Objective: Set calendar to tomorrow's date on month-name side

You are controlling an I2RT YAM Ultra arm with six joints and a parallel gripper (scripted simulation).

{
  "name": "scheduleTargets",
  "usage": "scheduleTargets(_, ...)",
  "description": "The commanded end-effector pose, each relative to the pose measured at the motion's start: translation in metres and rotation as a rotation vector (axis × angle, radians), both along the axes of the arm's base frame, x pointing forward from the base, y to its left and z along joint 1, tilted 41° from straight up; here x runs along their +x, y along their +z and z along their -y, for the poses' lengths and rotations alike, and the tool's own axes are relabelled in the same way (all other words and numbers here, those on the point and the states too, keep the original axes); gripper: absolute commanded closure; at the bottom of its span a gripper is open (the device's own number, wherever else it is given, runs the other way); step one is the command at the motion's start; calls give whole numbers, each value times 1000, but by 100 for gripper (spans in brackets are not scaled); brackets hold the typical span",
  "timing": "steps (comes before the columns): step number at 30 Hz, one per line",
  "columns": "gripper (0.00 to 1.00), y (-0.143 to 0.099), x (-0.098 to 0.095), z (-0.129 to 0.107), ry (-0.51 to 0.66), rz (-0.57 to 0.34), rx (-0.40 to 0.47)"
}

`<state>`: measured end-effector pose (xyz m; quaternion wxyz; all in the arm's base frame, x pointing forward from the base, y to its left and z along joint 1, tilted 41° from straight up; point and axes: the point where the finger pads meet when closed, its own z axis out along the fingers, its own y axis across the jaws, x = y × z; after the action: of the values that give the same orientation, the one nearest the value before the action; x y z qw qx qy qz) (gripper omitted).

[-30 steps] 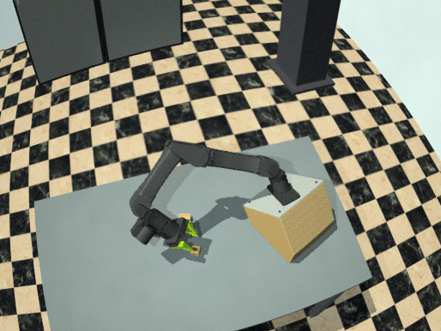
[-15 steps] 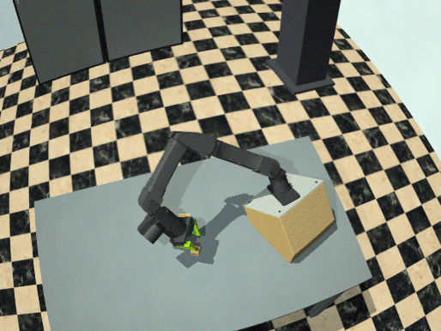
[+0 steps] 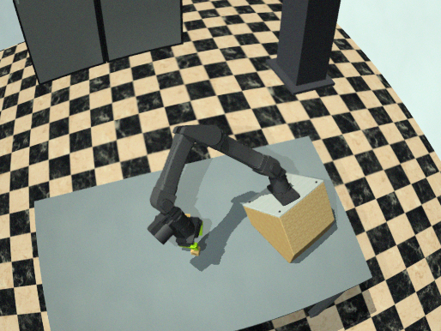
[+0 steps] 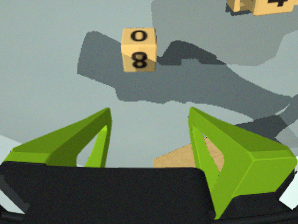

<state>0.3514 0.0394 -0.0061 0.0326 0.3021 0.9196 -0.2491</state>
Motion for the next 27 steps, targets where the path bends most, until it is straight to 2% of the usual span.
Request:
scheduleTargets(1,36,11,15,-12,40,122,-25)
scheduleTargets(3,36,20,28,-17,39,162,-12)
scheduleTargets(5,36,11,15,-12,47,132,-35)
scheduleTargets(8,36,10,15,-12,77,178,-75)
scheduleTargets(10,36,10,15,-12,77,178,-75)
scheduleTargets(15,36,10,13,-13,136,282,-159)
scheduleTargets(18,36,10,13,-13,147,305,-176)
scheduleTargets(19,36,16,21,-17,144,331,-166)
scheduleTargets(20,0,19,26,-19,142,345,-160)
scheduleTargets(27,0,19,26,-19,142,345,-160)
